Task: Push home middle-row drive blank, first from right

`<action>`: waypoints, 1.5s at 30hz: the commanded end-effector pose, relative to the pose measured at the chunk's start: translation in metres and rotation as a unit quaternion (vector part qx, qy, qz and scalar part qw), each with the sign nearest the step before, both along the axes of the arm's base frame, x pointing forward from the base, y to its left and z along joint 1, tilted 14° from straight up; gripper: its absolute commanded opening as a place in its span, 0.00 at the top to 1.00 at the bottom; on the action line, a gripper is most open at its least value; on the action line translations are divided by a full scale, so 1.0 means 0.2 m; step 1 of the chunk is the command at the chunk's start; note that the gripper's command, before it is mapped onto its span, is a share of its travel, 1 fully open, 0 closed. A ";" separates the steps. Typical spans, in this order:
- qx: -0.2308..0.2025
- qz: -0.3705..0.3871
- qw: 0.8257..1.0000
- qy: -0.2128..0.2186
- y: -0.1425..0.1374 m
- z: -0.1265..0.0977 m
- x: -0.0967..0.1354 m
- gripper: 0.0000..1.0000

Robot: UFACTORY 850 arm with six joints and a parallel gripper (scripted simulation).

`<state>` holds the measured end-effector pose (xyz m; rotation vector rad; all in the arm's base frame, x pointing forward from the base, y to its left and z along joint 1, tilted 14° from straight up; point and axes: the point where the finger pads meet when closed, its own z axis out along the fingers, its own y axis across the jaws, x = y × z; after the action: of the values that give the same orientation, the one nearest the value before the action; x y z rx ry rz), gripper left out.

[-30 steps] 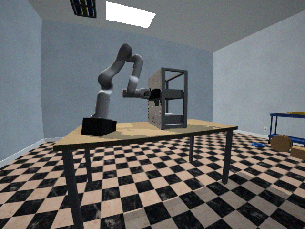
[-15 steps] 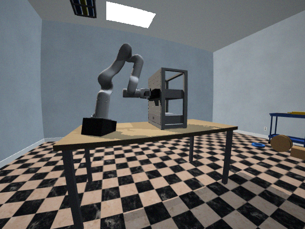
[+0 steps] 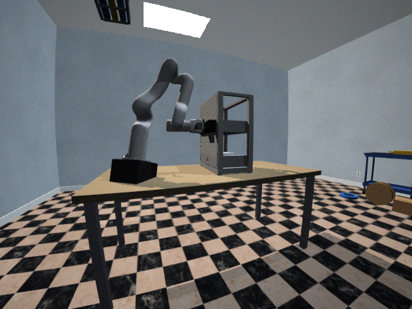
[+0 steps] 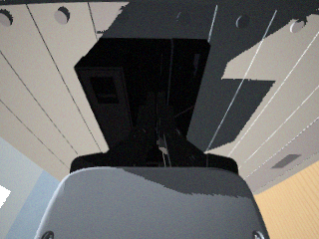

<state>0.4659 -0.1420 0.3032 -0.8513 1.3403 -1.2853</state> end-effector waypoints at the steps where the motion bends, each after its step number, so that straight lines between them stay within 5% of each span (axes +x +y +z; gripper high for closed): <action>1: 0.000 0.000 1.000 -0.001 0.00 0.00 0.01 1.00; 21: 0.000 0.000 1.000 -0.001 0.01 0.00 -0.05 1.00; 34: 0.000 0.000 1.000 -0.001 0.09 -0.05 -0.39 1.00; 45: 0.000 0.000 1.000 -0.001 0.11 -0.05 -0.45 1.00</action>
<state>0.3776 -0.1210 0.2922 -0.8506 1.3402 -1.2857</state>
